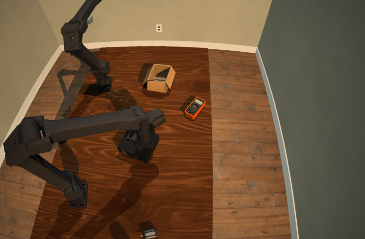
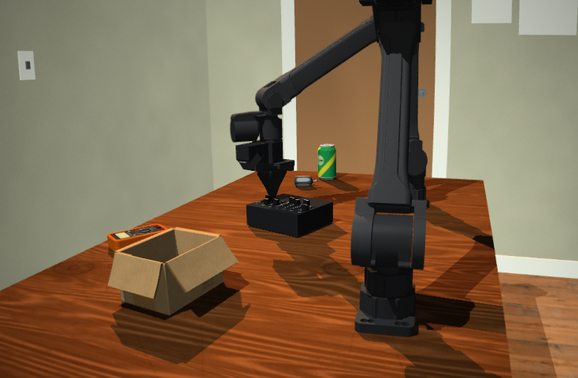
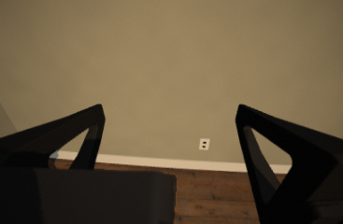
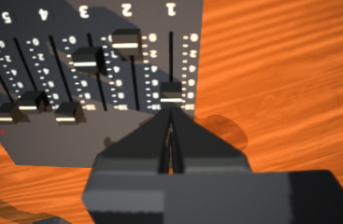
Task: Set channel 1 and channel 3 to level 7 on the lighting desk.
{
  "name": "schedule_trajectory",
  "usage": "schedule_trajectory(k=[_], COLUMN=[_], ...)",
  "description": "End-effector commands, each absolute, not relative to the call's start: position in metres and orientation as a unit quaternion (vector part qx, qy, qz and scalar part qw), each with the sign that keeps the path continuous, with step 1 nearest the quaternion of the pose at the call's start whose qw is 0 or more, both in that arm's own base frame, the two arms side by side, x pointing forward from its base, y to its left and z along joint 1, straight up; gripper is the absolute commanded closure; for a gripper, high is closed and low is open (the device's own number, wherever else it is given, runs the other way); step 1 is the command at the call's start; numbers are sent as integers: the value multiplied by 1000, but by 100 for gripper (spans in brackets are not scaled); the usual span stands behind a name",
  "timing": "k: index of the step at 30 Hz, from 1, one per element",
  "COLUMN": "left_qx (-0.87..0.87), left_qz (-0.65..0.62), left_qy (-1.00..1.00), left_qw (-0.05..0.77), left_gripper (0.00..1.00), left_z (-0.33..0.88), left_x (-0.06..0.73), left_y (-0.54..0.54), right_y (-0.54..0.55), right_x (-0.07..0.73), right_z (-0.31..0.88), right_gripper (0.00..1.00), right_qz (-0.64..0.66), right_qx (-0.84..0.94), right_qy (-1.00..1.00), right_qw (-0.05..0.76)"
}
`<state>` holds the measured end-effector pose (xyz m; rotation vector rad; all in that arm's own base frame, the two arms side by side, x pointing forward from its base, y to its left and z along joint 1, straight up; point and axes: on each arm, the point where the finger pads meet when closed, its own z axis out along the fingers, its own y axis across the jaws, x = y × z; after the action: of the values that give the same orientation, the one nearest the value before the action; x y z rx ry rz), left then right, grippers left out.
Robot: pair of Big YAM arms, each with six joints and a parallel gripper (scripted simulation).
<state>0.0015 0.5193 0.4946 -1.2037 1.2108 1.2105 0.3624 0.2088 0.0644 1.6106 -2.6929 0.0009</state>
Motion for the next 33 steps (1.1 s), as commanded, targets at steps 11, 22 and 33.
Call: schedule_trajectory(k=[11,22,33], left_qx=[-500,-500,-500], left_qz=[504,504,504], left_qy=[491,491,491], left_qw=[506,506,506], left_gripper=[0,0,0], left_z=[499,499,499], left_x=[-3,-3,-3], left_y=[518,518,518], right_y=[228,206,215], right_x=[382,367,383], right_z=[78,75,98], right_gripper=[100,100,100], right_qz=[0,0,1], right_qx=[517,514,514], right_qy=[-856,-858,-857], right_qw=[-20,-16,-33])
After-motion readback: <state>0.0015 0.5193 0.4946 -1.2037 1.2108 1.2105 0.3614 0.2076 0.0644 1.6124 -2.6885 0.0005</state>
